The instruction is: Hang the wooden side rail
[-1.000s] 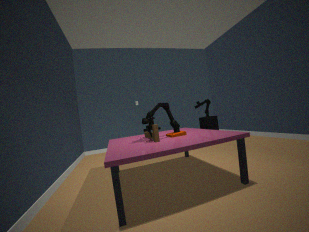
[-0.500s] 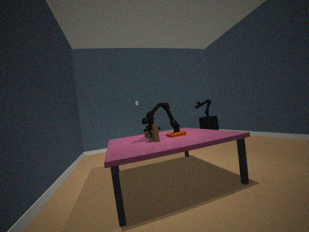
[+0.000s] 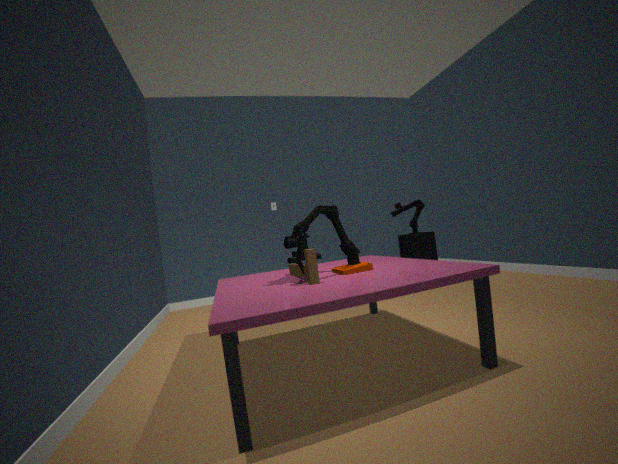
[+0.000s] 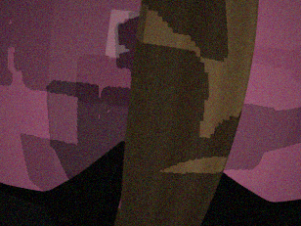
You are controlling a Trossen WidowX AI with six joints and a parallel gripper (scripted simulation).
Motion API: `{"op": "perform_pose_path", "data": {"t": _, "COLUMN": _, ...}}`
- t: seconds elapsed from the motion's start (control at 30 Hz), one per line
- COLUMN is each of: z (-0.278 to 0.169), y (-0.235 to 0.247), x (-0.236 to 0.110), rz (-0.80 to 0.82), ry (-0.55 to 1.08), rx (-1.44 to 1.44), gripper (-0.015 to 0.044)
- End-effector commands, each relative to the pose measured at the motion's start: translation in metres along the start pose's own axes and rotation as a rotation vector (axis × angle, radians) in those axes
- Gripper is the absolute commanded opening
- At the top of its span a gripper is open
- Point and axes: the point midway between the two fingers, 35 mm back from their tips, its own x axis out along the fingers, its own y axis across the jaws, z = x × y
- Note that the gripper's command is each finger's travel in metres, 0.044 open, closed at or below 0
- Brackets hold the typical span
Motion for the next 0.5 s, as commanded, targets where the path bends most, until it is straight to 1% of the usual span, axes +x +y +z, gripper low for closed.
{"op": "perform_pose_path", "data": {"t": 0.0, "z": -0.0011, "y": 0.0005, "x": -0.0002, "rz": 0.004, "ry": 0.002, "rx": 0.002, "gripper": 0.0000}}
{"op": "perform_pose_path", "data": {"t": 0.47, "z": -0.0024, "y": 0.0004, "x": -0.0002, "rz": 0.004, "ry": 0.002, "rx": 0.002, "gripper": 0.0000}}
